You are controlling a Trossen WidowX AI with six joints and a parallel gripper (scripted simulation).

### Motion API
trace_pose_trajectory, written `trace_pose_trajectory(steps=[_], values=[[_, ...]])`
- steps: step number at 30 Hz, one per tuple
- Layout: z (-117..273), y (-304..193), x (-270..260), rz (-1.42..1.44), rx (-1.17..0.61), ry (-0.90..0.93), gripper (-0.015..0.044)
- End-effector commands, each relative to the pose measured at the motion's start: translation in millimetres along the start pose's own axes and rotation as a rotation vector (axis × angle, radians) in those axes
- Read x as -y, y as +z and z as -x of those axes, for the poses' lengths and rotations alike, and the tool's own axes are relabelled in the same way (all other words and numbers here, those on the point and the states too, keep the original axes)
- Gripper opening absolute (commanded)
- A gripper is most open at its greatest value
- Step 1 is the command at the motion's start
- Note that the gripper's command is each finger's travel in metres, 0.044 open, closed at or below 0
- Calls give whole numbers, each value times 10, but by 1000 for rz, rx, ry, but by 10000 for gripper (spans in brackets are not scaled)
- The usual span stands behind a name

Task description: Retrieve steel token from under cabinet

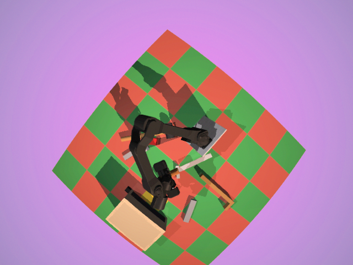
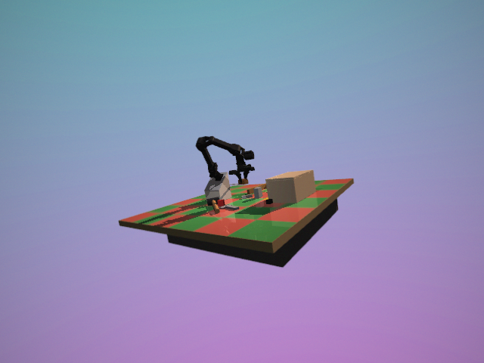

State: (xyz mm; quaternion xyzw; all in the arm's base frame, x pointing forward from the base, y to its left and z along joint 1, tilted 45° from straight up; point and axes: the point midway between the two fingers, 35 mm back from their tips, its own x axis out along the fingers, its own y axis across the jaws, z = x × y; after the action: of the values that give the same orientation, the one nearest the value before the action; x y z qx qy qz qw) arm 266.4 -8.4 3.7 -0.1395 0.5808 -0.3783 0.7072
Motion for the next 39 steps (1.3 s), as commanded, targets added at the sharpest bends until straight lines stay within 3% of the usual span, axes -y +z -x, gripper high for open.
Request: trace_pose_trajectory(steps=[1,39], values=[[1,-3,0,-52,-2,5,0],[-37,27,50,-474,-13,15,0]])
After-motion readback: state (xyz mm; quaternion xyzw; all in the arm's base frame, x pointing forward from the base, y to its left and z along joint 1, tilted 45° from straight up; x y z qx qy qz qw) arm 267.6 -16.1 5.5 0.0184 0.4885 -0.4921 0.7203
